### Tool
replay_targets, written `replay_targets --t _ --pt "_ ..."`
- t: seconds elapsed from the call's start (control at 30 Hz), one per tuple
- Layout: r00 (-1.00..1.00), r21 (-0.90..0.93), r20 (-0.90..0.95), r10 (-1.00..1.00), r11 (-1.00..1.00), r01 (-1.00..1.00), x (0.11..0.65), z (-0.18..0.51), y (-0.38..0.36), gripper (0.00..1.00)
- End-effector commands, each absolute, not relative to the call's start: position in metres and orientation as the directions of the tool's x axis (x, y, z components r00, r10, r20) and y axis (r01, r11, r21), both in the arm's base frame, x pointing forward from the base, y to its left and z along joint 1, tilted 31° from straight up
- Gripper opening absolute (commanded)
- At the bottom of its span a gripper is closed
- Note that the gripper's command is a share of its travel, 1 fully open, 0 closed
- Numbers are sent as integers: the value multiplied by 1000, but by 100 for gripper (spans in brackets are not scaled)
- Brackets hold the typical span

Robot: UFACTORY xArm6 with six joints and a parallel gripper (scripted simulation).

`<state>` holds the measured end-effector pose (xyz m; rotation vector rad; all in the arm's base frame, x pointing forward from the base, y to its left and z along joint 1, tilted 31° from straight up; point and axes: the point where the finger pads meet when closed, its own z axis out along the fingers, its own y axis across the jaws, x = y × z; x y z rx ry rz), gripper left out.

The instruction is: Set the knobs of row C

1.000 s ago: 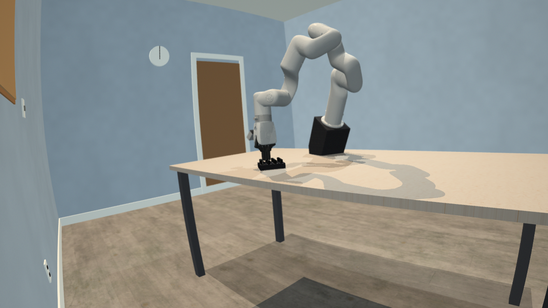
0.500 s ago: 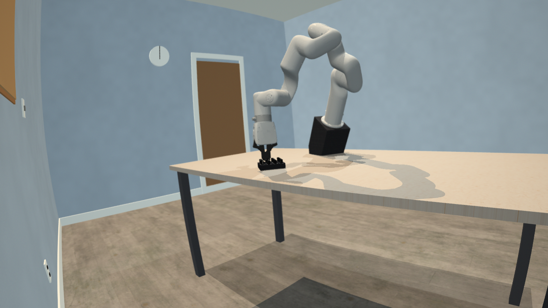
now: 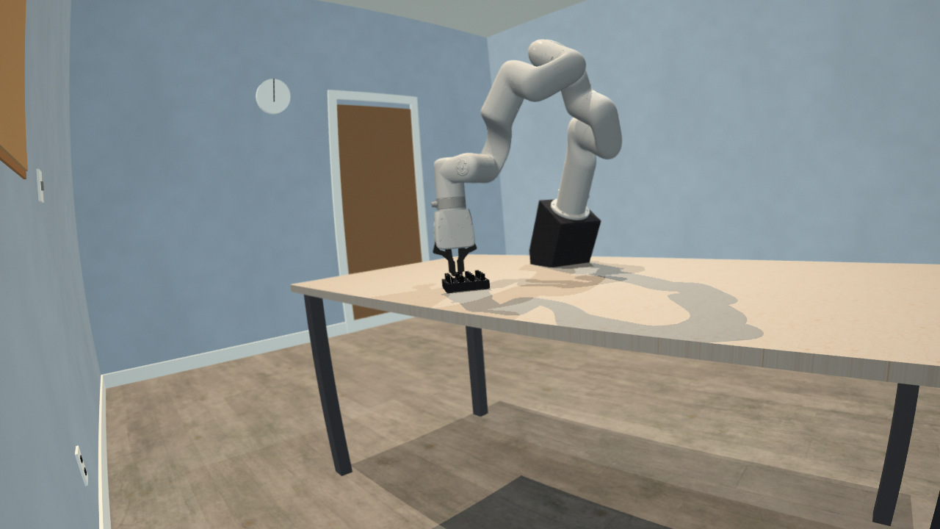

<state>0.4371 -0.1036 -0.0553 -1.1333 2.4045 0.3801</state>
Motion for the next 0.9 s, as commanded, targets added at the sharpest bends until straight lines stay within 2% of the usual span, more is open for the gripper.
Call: replay_targets --t 0.0,0.87 --pt "-587 71 -505 -633 647 -759 438 -54 -105 8" --pt "-616 91 -502 -607 671 -736 438 -54 -105 8"
